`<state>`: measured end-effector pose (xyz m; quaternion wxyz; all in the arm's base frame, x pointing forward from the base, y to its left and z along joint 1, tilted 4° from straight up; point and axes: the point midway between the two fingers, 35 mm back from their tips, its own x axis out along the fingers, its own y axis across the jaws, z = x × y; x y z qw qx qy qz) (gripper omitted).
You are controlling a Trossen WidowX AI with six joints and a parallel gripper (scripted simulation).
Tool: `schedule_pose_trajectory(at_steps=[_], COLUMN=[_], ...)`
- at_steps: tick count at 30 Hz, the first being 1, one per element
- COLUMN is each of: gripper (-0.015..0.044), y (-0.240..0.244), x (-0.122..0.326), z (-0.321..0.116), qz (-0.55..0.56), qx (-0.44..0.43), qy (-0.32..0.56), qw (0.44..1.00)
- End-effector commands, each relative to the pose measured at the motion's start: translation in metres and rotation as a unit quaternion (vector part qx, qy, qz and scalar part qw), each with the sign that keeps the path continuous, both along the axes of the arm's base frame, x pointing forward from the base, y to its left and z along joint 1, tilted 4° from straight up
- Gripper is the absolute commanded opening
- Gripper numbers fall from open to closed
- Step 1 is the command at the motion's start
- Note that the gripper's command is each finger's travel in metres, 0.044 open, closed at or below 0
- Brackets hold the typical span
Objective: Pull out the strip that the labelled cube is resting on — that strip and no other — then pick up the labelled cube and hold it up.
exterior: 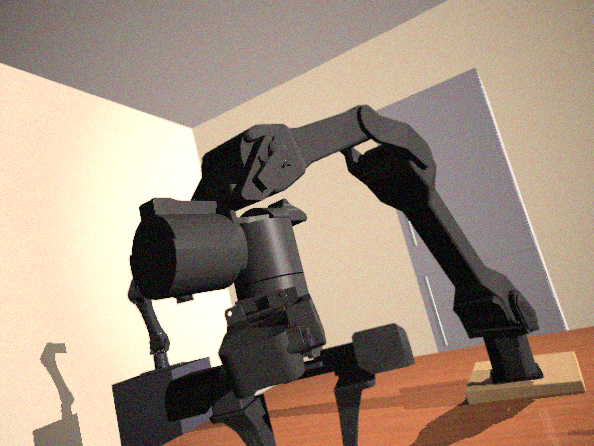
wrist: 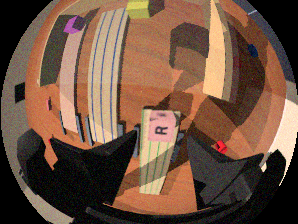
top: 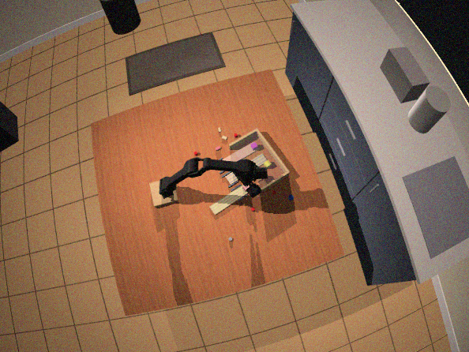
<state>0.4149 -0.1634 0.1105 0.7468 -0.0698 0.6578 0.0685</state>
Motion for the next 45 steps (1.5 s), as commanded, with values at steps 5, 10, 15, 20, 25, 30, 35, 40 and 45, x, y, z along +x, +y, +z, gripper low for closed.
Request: schedule_pose_trajectory(at_steps=[5,10,15,20,25,30,35,40,45], gripper=[0.0250,0.0250,0.0250,0.0250,0.0250,0.0224,0.0132,0.0098,0.0000], y=[0.000,0.000,0.001,0.001,0.001,0.002,0.002,0.002,0.002], x=[0.001,0.002,0.002,0.002,0.002,0.003,0.003,0.003,0.000], z=[-0.019,-0.027,-0.035,-0.042,-0.043,-0.040,-0.040,-0.040,-0.038], qz=[-0.002,-0.002,-0.002,-0.002,-0.002,0.000,0.000,0.000,0.000], qx=[0.001,0.001,0.001,0.001,0.001,0.002,0.002,0.002,0.002], qy=[0.006,0.006,0.006,0.007,0.007,0.004,0.004,0.004,0.004], qw=[1.000,1.000,1.000,1.000,1.000,1.000,1.000,1.000,1.000])
